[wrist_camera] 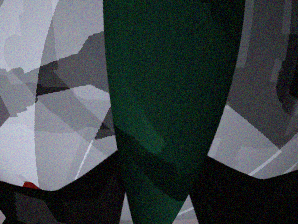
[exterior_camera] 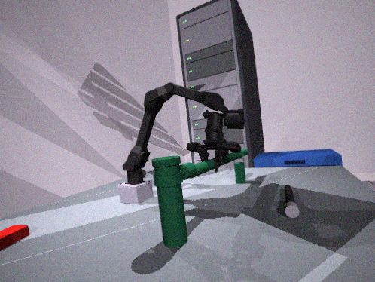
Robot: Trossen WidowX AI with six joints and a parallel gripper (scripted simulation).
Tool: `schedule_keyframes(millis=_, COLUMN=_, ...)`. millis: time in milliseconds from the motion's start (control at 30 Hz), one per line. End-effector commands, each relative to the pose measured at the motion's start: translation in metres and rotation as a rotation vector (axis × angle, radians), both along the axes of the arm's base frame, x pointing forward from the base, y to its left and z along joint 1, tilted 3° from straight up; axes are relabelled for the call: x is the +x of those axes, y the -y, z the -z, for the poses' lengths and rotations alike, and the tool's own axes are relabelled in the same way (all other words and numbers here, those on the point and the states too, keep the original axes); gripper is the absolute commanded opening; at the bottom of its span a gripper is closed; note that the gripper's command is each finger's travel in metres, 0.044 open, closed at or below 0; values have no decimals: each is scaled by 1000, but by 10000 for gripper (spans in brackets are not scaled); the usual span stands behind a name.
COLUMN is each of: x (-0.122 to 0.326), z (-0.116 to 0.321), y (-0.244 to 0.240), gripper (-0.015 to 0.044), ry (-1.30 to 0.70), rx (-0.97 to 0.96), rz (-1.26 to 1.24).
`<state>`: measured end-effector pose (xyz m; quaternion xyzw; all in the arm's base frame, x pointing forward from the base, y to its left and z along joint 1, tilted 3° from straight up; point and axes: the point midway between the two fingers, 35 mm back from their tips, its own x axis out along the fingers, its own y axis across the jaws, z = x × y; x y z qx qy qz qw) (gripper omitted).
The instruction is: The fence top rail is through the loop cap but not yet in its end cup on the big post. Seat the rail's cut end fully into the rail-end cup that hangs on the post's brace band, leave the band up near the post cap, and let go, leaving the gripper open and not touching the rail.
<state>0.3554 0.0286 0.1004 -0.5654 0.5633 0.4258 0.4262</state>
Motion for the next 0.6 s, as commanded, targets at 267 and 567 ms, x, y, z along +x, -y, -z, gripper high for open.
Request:
schedule_keyframes(millis=267, x=0, z=-2, y=10, gripper=0, ry=1, rx=-3, rz=-1)
schedule_keyframes(millis=567, x=0, z=-5, y=16, gripper=0, ry=1, rx=-3, rz=-1)
